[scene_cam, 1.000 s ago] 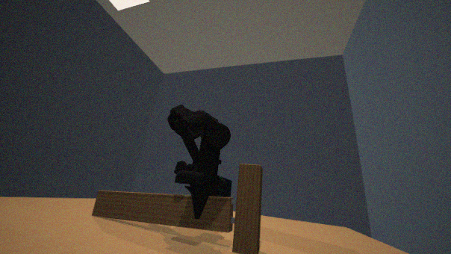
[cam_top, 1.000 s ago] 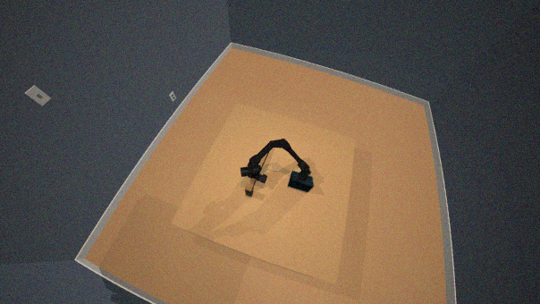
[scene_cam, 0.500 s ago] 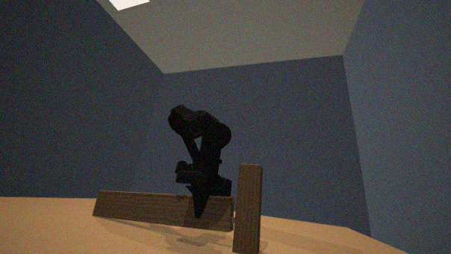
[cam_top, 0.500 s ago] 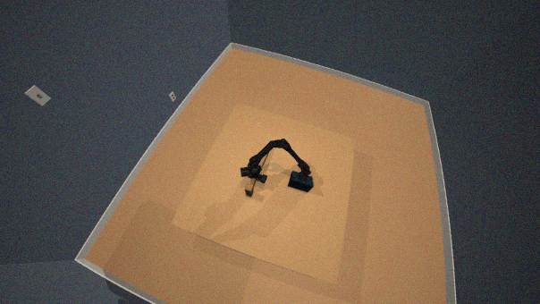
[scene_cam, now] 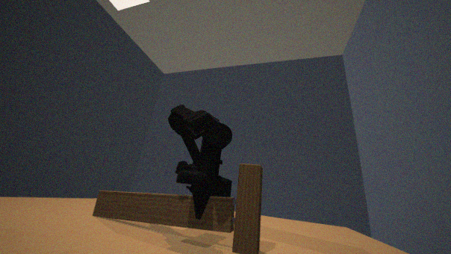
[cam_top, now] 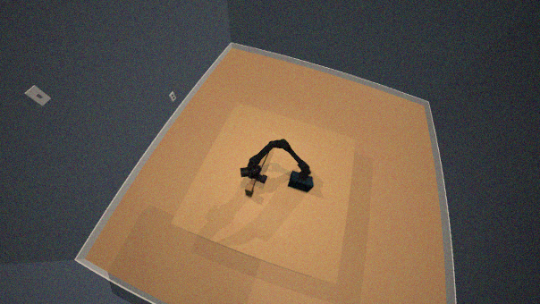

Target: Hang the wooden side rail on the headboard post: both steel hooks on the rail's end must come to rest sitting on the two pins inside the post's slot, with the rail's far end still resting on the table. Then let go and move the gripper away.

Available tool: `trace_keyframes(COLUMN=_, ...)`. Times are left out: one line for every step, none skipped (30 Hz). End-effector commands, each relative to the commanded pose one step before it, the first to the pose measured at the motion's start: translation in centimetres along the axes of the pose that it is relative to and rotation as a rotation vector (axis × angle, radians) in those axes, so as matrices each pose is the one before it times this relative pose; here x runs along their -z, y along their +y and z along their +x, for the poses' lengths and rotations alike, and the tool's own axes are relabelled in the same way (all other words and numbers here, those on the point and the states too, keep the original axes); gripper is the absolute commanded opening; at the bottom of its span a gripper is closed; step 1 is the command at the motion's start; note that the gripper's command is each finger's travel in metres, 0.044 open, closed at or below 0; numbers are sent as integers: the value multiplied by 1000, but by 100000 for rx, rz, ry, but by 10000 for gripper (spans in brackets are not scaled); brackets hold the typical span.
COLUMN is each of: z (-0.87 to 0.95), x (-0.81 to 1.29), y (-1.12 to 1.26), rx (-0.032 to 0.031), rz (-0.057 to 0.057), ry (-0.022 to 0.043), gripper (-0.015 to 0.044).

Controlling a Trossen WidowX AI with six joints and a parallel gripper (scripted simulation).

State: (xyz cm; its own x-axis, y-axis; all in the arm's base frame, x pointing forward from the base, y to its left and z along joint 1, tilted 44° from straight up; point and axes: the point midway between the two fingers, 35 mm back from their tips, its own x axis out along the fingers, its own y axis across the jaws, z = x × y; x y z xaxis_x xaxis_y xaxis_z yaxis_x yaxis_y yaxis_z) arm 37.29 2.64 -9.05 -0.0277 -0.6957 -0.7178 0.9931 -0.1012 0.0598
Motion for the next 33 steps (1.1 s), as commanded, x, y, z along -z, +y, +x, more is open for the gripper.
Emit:
trace_keyframes(z=-396, x=363, y=79, rx=-750, rz=-172, ry=552, gripper=0)
trace_keyframes(z=-11, x=11, y=-2, rx=0, rz=0, ry=1, gripper=0)
trace_keyframes(z=-11, x=11, y=-6, rx=0, rz=0, ry=1, gripper=0)
trace_keyframes(z=-11, x=11, y=-10, rx=0, rz=0, ry=1, gripper=0)
trace_keyframes(z=-11, x=11, y=-12, rx=0, rz=0, ry=1, gripper=0)
trace_keyframes(z=-11, x=11, y=-12, rx=0, rz=0, ry=1, gripper=0)
trace_keyframes(z=-11, x=11, y=-12, rx=0, rz=0, ry=1, gripper=0)
trace_keyframes(z=-11, x=11, y=-12, rx=0, rz=0, ry=1, gripper=0)
trace_keyframes(z=-11, x=11, y=-12, rx=0, rz=0, ry=1, gripper=0)
trace_keyframes(z=-4, x=11, y=-12, rx=0, rz=0, ry=1, gripper=0)
trace_keyframes(z=6, x=10, y=-11, rx=0, rz=0, ry=0, gripper=0)
trace_keyframes(z=11, x=10, y=-11, rx=0, rz=0, ry=0, gripper=0)
trace_keyframes(z=11, x=11, y=-12, rx=0, rz=0, ry=0, gripper=0)
trace_keyframes(z=11, x=11, y=-12, rx=0, rz=0, ry=0, gripper=0)
trace_keyframes(z=11, x=11, y=-12, rx=0, rz=0, ry=0, gripper=0)
trace_keyframes(z=11, x=11, y=-9, rx=0, rz=0, ry=0, gripper=0)
trace_keyframes(z=11, x=11, y=-4, rx=0, rz=0, ry=0, gripper=0)
trace_keyframes(z=11, x=11, y=1, rx=0, rz=0, ry=0, gripper=0)
trace_keyframes(z=11, x=11, y=5, rx=0, rz=0, ry=0, gripper=0)
trace_keyframes(z=11, x=11, y=9, rx=-1, rz=1, ry=0, gripper=0)
trace_keyframes(z=11, x=11, y=11, rx=-1, rz=1, ry=0, gripper=0)
trace_keyframes(z=11, x=12, y=11, rx=-1, rz=1, ry=0, gripper=0)
trace_keyframes(z=11, x=12, y=11, rx=-1, rz=1, ry=0, gripper=0)
trace_keyframes(z=11, x=12, y=11, rx=-1, rz=1, ry=0, gripper=0)
trace_keyframes(z=9, x=12, y=11, rx=-1, rz=1, ry=0, gripper=0)
trace_keyframes(z=1, x=12, y=11, rx=-1, rz=1, ry=1, gripper=0)
trace_keyframes(z=-5, x=7, y=7, rx=0, rz=0, ry=1, gripper=0)
trace_keyframes(z=-7, x=7, y=7, rx=0, rz=0, ry=1, gripper=0)
trace_keyframes(z=-8, x=8, y=7, rx=0, rz=0, ry=1, gripper=0)
trace_keyframes(z=-8, x=8, y=7, rx=0, rz=0, ry=1, gripper=0)
trace_keyframes(z=-8, x=8, y=7, rx=0, rz=0, ry=1, gripper=0)
trace_keyframes(z=-8, x=8, y=7, rx=0, rz=0, ry=1, gripper=0)
trace_keyframes(z=-8, x=8, y=7, rx=0, rz=0, ry=1, gripper=0)
